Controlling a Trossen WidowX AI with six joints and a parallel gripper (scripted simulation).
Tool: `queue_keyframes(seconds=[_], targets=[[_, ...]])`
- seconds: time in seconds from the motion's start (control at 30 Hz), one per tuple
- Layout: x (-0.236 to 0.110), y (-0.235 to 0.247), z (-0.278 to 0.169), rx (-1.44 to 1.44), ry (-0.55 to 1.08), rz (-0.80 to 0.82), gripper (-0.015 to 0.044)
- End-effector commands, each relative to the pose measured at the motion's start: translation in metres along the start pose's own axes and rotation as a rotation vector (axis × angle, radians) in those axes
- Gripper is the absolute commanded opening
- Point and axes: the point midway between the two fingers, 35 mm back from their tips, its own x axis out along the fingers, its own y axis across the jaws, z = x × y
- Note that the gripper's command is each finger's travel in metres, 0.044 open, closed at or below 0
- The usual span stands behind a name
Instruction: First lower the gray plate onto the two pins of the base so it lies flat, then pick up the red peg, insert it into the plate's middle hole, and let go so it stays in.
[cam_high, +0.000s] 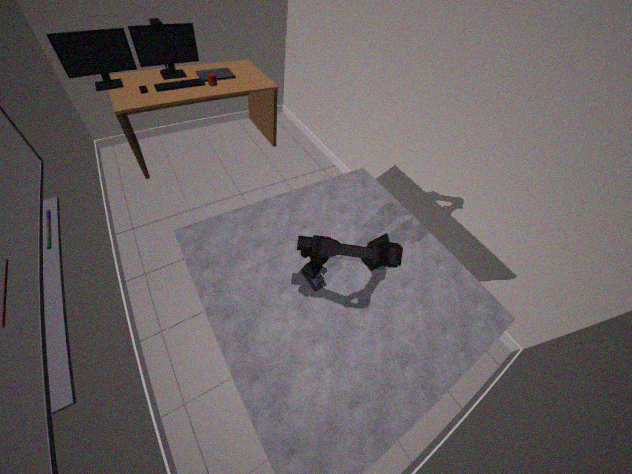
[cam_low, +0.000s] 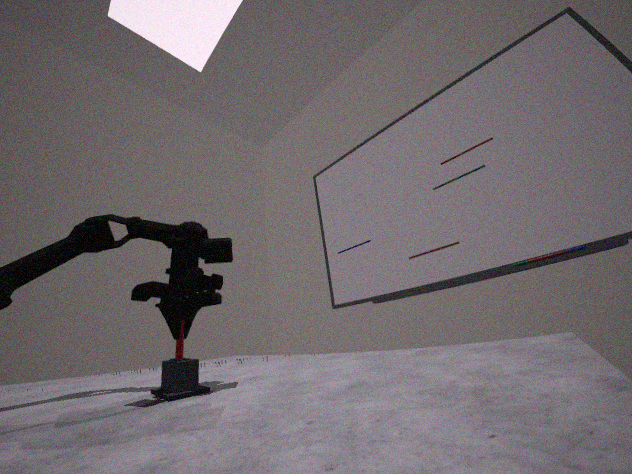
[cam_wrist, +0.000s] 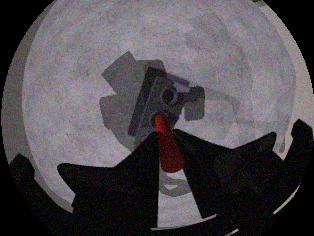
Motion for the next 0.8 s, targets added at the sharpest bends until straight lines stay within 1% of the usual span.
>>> queue_keyframes(seconds=[0.0, 0.23, 0.4, 0.43, 0.77], targets=[[0.0000, 0.0000, 0.0000, 0.000, 0.000, 0.000, 0.0000], [0.0000, 0.0000, 0.0000, 0.000, 0.000, 0.000, 0.0000], [0.0000, 0.0000, 0.0000, 0.000, 0.000, 0.000, 0.0131], [0.0000, 0.0000, 0.0000, 0.000, 0.000, 0.000, 0.0150], [-0.0002, 0.0000, 0.0000, 0.000, 0.000, 0.000, 0.0150]])
